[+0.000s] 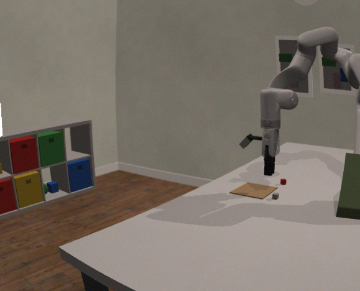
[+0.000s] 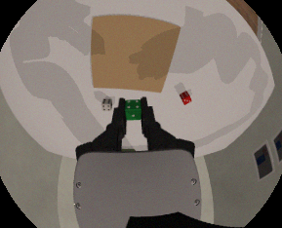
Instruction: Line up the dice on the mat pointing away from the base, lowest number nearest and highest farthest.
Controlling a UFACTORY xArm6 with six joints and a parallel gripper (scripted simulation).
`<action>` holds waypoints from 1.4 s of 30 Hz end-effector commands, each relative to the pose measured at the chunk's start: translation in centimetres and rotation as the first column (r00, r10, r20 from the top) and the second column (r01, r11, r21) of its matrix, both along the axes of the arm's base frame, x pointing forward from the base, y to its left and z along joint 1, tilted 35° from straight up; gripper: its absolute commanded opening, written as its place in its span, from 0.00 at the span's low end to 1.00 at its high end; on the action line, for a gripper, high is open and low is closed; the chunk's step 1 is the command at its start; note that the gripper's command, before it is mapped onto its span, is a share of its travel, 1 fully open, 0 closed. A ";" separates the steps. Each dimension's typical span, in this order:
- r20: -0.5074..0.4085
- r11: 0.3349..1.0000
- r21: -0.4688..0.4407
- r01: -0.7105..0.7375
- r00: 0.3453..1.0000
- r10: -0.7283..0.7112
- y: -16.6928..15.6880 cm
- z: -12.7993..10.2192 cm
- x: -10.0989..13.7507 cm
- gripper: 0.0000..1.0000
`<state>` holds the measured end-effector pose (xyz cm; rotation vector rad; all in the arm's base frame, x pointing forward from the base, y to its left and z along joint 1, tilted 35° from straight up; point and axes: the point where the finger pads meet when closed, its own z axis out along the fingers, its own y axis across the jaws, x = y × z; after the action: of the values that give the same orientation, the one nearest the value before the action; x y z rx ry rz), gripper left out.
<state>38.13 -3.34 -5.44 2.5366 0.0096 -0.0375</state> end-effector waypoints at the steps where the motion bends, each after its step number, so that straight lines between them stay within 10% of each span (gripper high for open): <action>1: 0.008 1.000 0.000 -0.002 1.000 0.002 -0.6 -1.0 0.3 0.15; 14: 0.008 1.000 0.000 -0.002 1.000 0.002 -3.2 -4.7 0.3 0.15; 42: 0.008 1.000 0.000 -0.002 1.000 0.002 -3.3 -4.9 0.3 0.15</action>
<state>38.27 -6.69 -10.42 2.5364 0.0093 -0.0307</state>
